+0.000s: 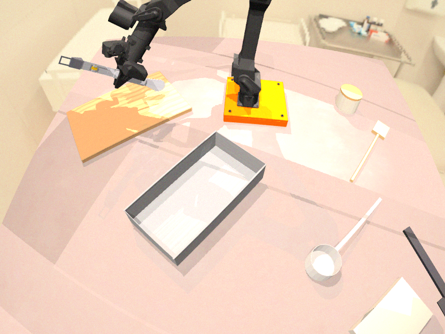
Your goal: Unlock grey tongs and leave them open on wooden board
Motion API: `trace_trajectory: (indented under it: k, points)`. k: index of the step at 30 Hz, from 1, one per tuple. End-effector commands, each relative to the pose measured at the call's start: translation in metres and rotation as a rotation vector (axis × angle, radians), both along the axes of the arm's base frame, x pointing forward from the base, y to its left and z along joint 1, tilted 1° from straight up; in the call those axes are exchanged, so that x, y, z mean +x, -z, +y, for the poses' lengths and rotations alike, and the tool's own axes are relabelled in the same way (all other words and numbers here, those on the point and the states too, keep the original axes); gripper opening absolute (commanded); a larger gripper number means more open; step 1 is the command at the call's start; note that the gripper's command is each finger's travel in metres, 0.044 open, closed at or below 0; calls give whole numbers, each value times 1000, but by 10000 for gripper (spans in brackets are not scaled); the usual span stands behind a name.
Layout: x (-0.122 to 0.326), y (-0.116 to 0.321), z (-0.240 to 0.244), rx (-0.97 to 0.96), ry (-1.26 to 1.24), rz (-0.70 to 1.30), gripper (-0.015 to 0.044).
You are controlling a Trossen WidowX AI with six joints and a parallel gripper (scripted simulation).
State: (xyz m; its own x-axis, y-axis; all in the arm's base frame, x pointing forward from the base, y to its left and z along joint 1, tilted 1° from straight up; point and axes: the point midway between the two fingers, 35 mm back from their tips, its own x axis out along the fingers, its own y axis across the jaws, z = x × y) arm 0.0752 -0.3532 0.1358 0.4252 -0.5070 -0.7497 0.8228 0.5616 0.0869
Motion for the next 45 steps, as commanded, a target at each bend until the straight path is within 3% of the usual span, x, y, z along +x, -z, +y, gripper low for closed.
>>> trace_trajectory:
  k: [1, 20, 45]
  points:
    - [-3, -15, 4, -109, -1, -75, -150]
    - [-11, -53, 36, -466, -67, -241, -150]
    - [-11, -54, 37, -469, -68, -242, -150]
